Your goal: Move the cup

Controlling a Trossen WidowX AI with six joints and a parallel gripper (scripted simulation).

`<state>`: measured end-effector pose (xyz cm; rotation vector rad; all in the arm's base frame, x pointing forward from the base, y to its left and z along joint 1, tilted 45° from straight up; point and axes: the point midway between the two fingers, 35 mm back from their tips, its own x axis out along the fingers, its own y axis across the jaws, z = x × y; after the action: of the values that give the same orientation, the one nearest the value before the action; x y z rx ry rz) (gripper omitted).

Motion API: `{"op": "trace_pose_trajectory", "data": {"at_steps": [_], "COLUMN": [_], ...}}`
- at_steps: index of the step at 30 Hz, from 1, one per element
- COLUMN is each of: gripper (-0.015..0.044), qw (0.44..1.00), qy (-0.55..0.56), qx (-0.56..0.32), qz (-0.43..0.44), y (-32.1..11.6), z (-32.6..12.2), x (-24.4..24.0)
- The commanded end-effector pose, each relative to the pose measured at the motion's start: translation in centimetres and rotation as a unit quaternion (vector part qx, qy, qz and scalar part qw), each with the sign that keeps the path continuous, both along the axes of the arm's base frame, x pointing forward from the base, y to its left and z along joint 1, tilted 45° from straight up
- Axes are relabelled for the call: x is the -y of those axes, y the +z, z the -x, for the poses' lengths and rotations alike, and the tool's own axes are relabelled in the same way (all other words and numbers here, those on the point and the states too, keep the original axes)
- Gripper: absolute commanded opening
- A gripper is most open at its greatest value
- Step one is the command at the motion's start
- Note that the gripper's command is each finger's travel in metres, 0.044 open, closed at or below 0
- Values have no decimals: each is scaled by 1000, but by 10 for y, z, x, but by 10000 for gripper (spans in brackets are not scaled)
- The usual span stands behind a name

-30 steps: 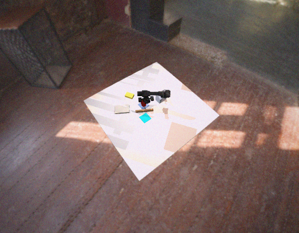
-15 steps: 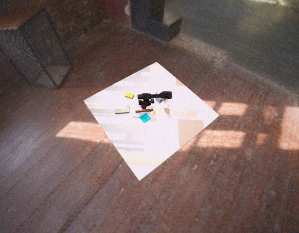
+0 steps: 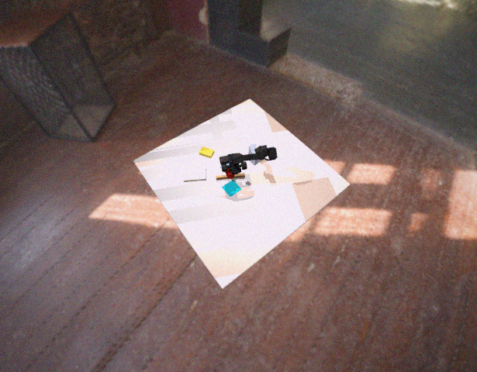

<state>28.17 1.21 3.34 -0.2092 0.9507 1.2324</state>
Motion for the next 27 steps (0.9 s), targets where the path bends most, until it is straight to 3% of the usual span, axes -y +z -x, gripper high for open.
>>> {"op": "trace_pose_trajectory", "data": {"at_steps": [1,27], "gripper": [0,0], "qw": [1000,1000], "qy": [-2,-1], "qx": [0,1], "qz": [-1,-3], "y": [8,50], "z": [-6,-38], "x": [-7,-47]}}
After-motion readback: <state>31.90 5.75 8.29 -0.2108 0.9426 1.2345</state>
